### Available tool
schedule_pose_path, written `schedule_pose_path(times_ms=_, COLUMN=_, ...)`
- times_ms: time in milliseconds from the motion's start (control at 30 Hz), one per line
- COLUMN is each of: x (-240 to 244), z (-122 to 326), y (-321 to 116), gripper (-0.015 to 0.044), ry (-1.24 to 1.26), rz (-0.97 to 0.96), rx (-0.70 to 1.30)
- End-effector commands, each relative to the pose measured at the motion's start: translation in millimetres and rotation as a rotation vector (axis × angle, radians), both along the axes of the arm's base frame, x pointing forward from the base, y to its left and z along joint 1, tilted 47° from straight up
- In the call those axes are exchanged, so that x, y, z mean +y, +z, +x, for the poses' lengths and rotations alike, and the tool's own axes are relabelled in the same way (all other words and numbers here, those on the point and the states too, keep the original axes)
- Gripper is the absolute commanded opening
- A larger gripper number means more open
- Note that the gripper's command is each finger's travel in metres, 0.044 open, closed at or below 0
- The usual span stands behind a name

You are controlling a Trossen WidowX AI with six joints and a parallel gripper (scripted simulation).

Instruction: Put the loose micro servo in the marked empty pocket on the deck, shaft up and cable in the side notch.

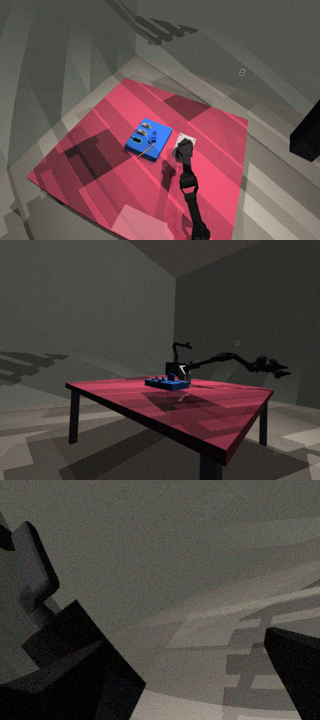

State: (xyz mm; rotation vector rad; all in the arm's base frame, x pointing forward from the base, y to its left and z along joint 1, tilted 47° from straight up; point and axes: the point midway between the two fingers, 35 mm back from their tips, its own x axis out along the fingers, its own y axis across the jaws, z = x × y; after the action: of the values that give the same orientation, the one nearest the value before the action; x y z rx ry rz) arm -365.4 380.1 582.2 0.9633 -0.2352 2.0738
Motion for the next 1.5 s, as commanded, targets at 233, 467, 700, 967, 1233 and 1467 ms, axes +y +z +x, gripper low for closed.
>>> schedule_pose_path(times_ms=233, x=20, z=19, y=-4, gripper=0.044, ry=-0.067, rz=-0.004, rx=-0.047)
schedule_pose_path(times_ms=467, x=61, z=67, y=-13, gripper=0.044, ry=-0.213, rz=-0.02, rx=-0.153)
schedule_pose_path(times_ms=700, x=99, z=128, y=-26, gripper=0.044, ry=-0.372, rz=-0.052, rx=-0.271)
schedule_pose_path(times_ms=967, x=133, z=206, y=-42, gripper=0.044, ry=-0.549, rz=-0.108, rx=-0.406)
schedule_pose_path(times_ms=1233, x=151, z=284, y=-60, gripper=0.044, ry=-0.701, rz=-0.177, rx=-0.527)
schedule_pose_path(times_ms=1467, x=156, z=358, y=-79, gripper=0.044, ry=-0.832, rz=-0.257, rx=-0.637)
